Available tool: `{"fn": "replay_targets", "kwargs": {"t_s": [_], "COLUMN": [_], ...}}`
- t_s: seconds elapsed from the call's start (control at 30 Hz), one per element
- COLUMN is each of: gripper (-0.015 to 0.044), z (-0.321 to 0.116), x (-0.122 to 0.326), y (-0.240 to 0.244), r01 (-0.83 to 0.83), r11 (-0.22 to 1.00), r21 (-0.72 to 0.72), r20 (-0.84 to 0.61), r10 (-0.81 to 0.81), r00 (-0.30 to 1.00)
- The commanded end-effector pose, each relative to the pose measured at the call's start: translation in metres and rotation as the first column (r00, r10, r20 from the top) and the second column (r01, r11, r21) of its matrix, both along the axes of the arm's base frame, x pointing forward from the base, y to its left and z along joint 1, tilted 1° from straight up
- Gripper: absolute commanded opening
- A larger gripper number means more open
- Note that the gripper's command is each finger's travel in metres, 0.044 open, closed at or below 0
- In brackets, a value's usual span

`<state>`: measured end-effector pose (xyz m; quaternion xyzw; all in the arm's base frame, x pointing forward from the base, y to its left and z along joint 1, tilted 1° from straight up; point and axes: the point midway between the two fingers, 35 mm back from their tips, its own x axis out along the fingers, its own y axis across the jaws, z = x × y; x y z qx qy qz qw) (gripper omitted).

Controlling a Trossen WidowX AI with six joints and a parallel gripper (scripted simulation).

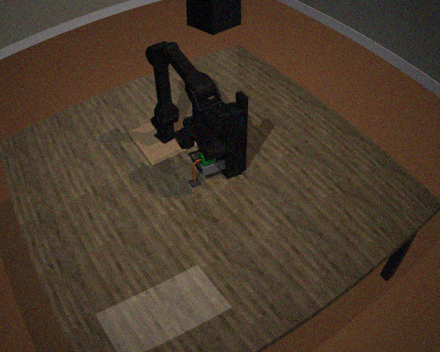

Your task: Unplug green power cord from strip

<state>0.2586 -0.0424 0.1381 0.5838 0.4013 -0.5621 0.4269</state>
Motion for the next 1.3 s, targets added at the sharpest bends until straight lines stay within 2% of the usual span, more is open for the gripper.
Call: {"fn": "replay_targets", "kwargs": {"t_s": [0.0, 0.03, 0.17, 0.43, 1.27], "gripper": [0.016, 0.016, 0.0055, 0.0002, 0.0], "z": [-0.003, -0.003, 0.0, 0.0, 0.0], "x": [-0.001, -0.001, 0.0, 0.0, -0.01], "y": [0.0, 0.0, 0.0, 0.0, -0.036], "r01": [0.004, 0.004, 0.0, 0.0, 0.002], "r11": [1.0, 1.0, 1.0, 1.0, 1.0], "r21": [-0.003, -0.003, 0.0, 0.0, -0.005], "r20": [-0.007, -0.007, -0.001, -0.001, -0.004], "r10": [-0.004, -0.004, 0.0, 0.0, -0.002], "r00": [1.0, 1.0, 1.0, 1.0, 1.0]}}
